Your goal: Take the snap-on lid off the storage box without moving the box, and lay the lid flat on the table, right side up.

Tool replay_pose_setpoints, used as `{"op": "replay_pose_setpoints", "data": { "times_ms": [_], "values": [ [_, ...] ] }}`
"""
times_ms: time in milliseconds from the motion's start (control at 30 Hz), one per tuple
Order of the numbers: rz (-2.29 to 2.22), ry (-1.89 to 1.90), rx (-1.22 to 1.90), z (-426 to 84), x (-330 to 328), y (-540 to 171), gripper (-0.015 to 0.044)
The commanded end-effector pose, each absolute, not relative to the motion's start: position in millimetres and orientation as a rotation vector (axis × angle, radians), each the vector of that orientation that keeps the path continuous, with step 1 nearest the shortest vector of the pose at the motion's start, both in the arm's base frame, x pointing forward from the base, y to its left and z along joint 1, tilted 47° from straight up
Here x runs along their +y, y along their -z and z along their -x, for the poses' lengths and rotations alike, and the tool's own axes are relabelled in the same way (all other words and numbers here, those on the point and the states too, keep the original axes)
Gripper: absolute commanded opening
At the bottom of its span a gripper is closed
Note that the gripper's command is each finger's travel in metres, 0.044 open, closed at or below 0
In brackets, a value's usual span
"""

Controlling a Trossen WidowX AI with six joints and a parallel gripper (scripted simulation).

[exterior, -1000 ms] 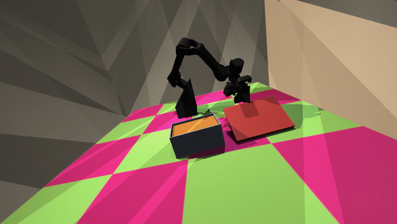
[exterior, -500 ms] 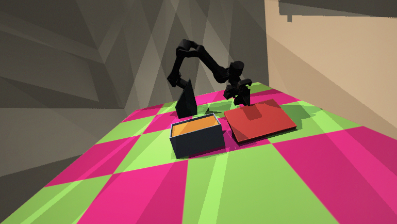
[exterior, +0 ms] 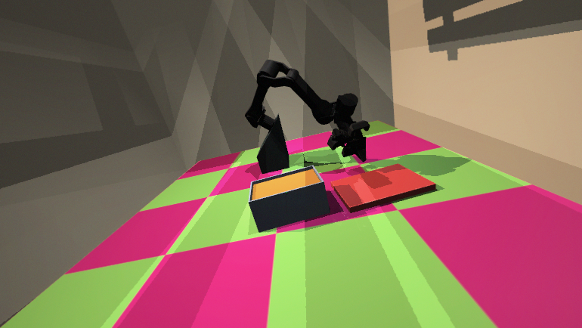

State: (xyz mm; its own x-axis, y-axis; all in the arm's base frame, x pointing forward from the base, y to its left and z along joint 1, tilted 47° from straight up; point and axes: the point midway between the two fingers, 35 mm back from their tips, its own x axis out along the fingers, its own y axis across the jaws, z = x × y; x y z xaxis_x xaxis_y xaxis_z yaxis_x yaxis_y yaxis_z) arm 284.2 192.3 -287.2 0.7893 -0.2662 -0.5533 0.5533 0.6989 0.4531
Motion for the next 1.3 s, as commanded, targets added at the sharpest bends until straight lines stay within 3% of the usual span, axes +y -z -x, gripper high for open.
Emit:
{"op": "replay_pose_setpoints", "data": {
  "times_ms": [0, 133, 467, 533, 733, 1267],
  "values": [
    [-0.649, 0.487, 0.490, -285.0, 189.6, 289.6, 0.0000],
    [-0.648, 0.496, 0.502, -285.9, 187.4, 291.5, 0.0000],
    [-0.648, 0.484, 0.487, -285.6, 189.9, 289.1, 0.0263],
    [-0.648, 0.484, 0.487, -285.6, 189.9, 289.1, 0.0275],
    [-0.648, 0.482, 0.485, -275.2, 187.6, 288.6, 0.0433],
    [-0.649, 0.477, 0.481, -243.5, 179.1, 287.3, 0.0440]
  ]
}}
